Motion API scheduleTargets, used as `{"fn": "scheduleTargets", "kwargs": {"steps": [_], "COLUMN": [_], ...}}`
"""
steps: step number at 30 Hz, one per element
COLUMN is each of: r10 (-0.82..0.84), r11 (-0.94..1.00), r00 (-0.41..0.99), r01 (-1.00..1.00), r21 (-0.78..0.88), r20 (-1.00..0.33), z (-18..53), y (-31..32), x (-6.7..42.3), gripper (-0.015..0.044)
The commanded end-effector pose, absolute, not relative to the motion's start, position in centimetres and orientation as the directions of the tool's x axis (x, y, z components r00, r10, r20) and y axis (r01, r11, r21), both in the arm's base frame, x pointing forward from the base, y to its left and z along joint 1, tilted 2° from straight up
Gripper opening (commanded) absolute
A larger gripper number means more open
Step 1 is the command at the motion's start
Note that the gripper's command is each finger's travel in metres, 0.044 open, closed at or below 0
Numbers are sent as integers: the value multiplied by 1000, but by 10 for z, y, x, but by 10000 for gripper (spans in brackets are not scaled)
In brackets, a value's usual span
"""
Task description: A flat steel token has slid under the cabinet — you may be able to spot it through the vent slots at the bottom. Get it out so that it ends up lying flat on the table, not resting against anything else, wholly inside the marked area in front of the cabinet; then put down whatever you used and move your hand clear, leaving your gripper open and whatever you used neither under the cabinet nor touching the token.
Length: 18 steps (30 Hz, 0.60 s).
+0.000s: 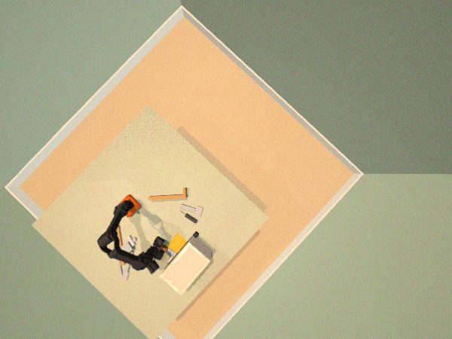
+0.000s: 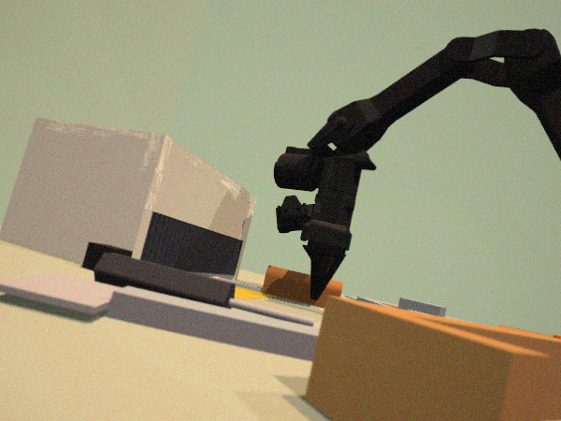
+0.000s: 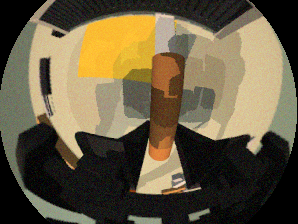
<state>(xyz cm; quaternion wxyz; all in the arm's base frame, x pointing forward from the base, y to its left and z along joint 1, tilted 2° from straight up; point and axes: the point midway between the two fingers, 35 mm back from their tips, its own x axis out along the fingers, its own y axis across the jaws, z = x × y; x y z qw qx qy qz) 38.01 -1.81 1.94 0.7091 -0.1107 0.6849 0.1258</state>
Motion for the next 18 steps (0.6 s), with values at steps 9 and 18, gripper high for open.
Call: {"fn": "scheduleTargets", "kwargs": {"steps": [9, 18], "r10": [25, 25], "r11": [946, 946], "r00": [33, 34], "r01": [-325, -325], "r21": [13, 13], "r20": [-999, -999], "z": [21, 21], "y": [-14, -12], "x": [392, 400], "gripper": [0, 0]}}
